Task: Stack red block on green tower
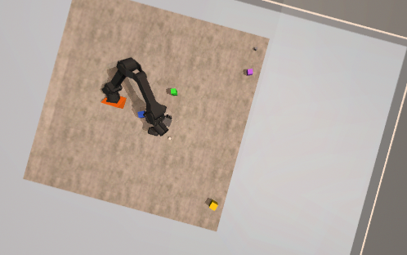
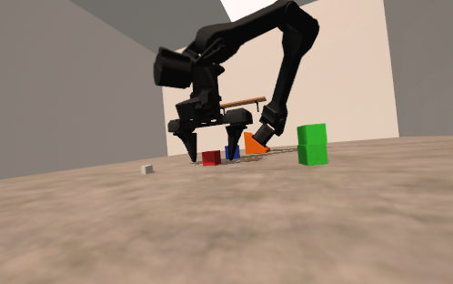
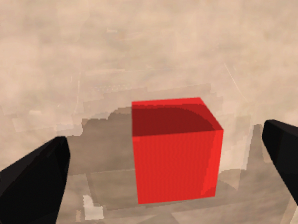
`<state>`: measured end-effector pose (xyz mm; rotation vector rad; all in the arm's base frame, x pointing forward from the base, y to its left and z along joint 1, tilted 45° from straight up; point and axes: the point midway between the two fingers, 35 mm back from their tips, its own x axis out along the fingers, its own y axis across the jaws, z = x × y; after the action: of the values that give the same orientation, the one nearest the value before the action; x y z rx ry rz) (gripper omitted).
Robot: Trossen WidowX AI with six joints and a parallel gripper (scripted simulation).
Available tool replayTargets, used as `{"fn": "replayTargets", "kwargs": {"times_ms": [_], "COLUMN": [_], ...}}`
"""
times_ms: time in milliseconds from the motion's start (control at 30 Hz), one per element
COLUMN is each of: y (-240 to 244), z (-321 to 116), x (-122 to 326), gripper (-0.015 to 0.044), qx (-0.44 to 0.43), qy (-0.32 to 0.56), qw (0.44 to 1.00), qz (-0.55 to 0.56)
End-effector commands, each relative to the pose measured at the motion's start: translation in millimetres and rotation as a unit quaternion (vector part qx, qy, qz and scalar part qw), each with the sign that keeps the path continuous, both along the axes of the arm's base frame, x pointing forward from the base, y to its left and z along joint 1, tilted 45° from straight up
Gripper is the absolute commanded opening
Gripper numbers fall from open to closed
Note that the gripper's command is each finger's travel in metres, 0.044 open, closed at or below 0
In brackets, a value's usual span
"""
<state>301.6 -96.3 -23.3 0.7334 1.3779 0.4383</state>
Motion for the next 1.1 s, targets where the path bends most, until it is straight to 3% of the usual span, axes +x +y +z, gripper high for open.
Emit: {"fn": "replayTargets", "kwargs": {"times_ms": [0,167,567,833,933,1067], "y": [0.8,0.2,0.2,0.2,-3.9,-16.5], "z": [-0.8,-0.2,-0.2,-0.2,3.8,16.5], "x": [0.0,-0.2,-0.2,-0.2,-0.9,-3.8], "gripper": [0.0440,0.0440,0.0125,0.0072,0.0000,0.0000], "qx": [0.002,0.002,0.002,0.002,0.002,0.002], "qy": [0.002,0.002,0.002,0.002,0.002,0.002], "qw": [1.000,1.000,1.000,1.000,1.000,1.000], "qz": [-0.002,-0.002,-0.002,-0.002,-0.003,-0.003]}}
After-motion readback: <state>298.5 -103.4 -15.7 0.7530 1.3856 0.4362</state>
